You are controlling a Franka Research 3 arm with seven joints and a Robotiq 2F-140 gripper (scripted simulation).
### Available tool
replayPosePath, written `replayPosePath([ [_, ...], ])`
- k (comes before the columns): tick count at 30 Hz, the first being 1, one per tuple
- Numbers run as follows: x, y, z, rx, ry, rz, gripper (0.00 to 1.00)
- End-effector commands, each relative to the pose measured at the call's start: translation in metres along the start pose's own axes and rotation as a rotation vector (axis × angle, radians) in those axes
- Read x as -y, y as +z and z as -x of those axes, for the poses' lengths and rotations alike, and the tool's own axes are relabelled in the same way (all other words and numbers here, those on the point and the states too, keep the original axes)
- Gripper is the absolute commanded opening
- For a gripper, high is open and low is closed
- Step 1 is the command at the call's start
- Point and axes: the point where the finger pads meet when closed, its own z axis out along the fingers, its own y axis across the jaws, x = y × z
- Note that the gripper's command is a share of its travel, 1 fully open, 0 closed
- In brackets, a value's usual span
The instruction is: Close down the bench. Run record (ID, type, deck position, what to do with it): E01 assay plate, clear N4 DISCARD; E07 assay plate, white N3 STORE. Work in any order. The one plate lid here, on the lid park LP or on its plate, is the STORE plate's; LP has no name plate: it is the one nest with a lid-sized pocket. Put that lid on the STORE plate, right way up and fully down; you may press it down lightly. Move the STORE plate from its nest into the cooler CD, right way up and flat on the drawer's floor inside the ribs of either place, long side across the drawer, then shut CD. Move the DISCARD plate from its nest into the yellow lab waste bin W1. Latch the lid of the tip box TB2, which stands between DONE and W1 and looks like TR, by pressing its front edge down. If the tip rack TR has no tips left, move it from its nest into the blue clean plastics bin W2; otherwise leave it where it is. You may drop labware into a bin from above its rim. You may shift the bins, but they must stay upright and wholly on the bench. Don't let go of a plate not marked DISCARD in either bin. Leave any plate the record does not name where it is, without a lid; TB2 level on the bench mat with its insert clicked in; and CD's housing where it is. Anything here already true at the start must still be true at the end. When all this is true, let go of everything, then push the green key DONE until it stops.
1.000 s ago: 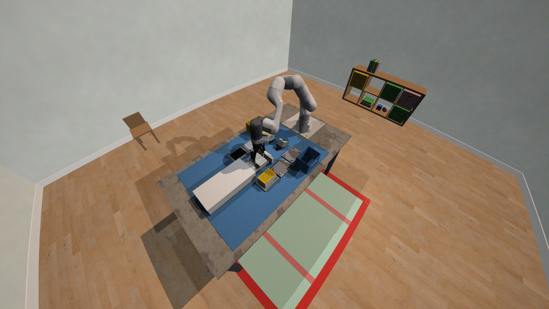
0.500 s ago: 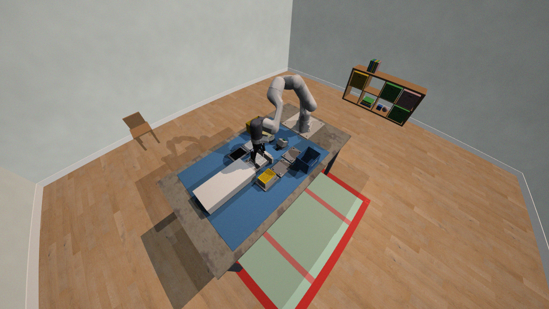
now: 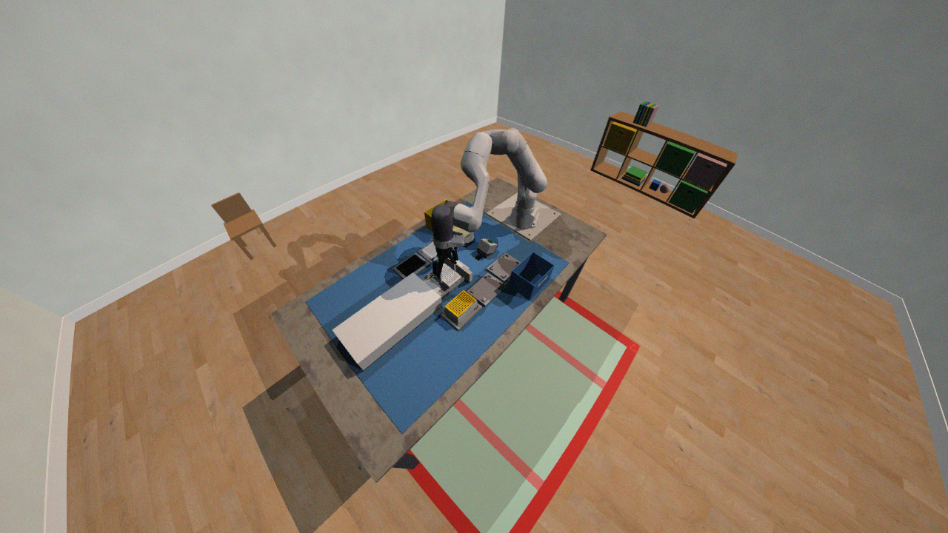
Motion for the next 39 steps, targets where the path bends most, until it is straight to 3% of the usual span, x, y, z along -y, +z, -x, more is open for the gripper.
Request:
replayPosePath([
  [1,0.0,0.0,0.001,0.001,0.002,0.003,0.0],
  [39,0.0,0.011,0.0,0.001,0.002,0.003,0.0],
])
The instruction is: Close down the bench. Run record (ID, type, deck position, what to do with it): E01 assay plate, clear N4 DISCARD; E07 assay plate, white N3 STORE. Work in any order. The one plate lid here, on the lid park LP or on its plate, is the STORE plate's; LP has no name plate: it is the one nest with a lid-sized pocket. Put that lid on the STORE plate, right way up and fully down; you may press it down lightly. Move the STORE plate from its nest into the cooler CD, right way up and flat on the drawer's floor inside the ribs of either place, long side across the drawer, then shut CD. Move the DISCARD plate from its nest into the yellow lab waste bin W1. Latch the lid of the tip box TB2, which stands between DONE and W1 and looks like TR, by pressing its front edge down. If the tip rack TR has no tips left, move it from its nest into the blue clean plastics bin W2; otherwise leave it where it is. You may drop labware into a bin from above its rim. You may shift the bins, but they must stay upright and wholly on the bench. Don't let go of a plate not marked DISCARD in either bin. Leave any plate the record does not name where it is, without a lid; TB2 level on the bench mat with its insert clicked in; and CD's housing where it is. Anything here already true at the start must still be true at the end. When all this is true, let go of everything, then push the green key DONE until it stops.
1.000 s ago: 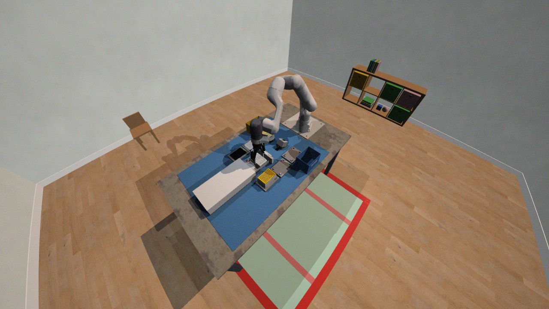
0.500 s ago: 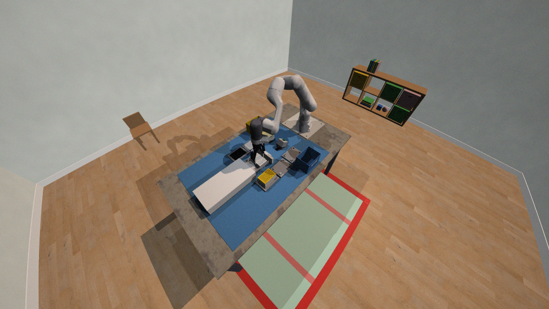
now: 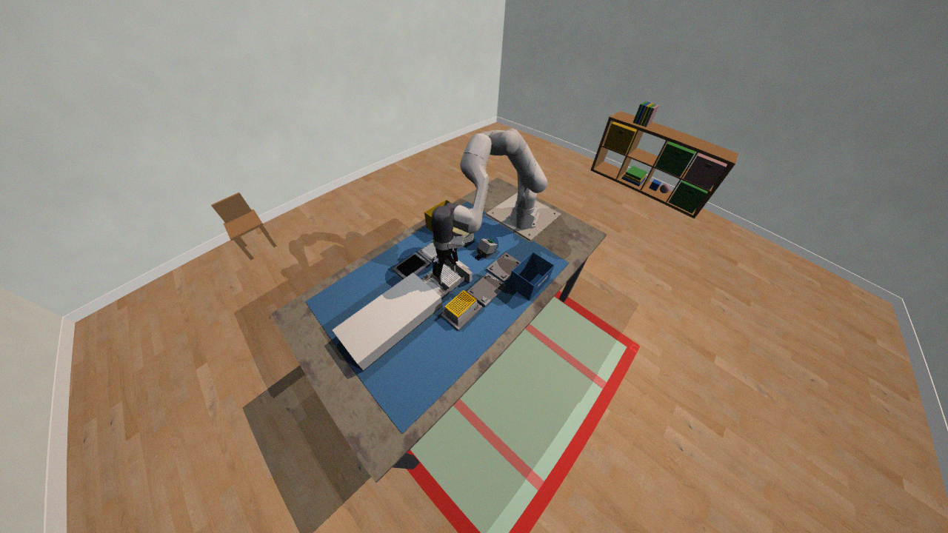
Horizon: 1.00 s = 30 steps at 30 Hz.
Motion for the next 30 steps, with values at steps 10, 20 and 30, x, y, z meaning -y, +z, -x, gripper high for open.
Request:
replayPosePath([
  [10,0.0001,0.0056,-0.0015,0.0,0.001,0.002,0.0],
  [20,0.0001,0.0066,-0.0016,0.0,0.001,0.002,0.0],
  [30,0.0002,0.0066,-0.0017,0.0,0.001,0.002,0.0],
])
